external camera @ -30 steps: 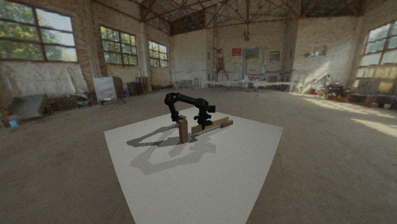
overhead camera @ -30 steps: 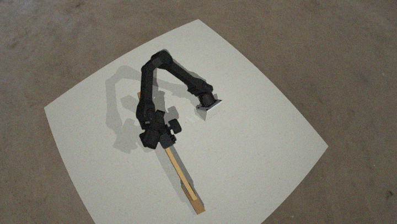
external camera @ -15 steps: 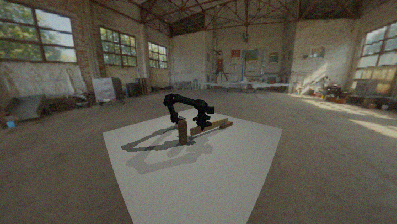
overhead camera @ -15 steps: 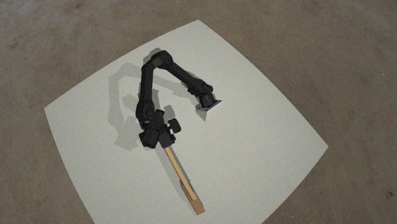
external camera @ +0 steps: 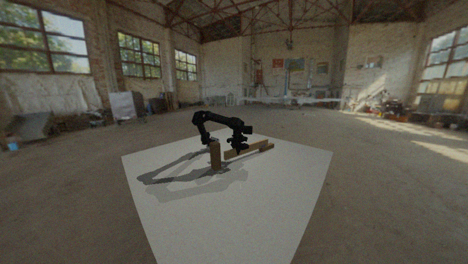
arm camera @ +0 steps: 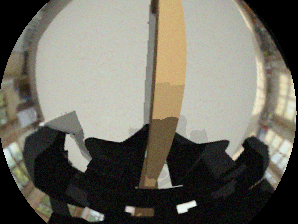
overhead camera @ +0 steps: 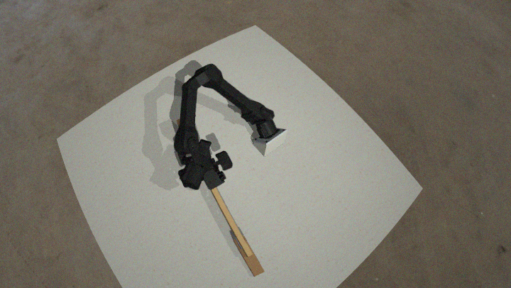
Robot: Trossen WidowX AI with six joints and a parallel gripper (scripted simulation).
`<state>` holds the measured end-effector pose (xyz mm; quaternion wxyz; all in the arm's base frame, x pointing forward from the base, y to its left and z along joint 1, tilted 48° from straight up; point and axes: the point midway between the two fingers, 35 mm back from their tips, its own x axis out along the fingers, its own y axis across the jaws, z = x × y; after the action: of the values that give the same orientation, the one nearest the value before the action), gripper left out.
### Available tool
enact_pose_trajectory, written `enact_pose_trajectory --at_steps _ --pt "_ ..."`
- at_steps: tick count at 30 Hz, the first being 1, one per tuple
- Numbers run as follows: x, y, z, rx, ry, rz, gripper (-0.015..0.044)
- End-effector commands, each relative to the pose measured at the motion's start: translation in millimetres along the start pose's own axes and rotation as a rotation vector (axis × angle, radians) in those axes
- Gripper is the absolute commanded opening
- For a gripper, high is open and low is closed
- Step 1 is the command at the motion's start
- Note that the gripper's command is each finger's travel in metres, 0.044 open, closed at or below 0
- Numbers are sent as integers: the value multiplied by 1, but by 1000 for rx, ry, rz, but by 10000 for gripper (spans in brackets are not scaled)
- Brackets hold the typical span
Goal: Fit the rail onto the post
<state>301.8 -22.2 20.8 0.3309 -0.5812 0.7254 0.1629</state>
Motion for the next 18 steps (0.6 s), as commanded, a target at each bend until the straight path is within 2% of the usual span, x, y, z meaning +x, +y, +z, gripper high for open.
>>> enact_pose_trajectory --at_steps 1,18 --pt "-2 -1 -2 -2 -5 -7 0" --pt "-1 -1 -7 -2 -5 -7 0"
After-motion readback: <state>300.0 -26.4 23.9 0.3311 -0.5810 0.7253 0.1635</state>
